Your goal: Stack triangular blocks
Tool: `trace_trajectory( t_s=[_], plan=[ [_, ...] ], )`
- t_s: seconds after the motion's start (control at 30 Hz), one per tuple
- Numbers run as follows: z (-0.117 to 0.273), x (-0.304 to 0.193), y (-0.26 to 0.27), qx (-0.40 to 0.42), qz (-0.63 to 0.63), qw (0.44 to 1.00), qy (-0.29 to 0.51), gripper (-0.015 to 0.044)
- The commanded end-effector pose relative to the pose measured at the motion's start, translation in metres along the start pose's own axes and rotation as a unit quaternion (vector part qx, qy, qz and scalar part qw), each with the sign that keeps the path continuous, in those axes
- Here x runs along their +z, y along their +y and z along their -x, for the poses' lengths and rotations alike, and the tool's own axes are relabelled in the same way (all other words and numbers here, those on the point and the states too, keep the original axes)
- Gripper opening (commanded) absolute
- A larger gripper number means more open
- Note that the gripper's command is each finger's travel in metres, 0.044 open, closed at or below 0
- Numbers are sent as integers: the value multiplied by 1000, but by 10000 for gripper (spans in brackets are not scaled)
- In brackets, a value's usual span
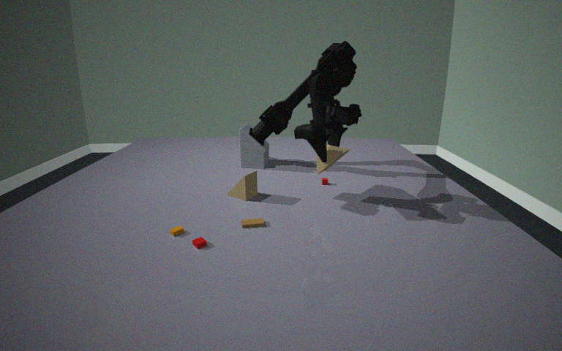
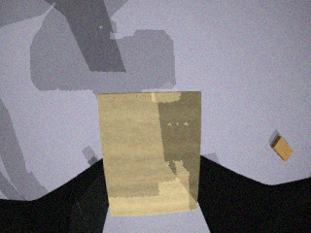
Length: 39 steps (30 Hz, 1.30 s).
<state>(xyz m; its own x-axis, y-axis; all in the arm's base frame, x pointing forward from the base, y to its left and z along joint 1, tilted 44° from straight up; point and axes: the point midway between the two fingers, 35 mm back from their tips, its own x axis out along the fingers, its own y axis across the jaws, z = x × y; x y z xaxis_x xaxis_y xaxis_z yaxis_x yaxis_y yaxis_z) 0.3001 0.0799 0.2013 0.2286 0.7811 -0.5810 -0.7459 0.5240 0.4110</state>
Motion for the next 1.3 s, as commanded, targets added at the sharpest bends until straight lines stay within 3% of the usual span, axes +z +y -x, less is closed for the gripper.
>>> trace_trajectory(
  t_s=[0.0,0.33,1.27],
  plan=[
    [1,1,2,-13,62,998,0,0],
    [3,-2,-4,-17,64,998,3,0],
    [47,-87,-97,-48,55,996,43,0]
  ],
)
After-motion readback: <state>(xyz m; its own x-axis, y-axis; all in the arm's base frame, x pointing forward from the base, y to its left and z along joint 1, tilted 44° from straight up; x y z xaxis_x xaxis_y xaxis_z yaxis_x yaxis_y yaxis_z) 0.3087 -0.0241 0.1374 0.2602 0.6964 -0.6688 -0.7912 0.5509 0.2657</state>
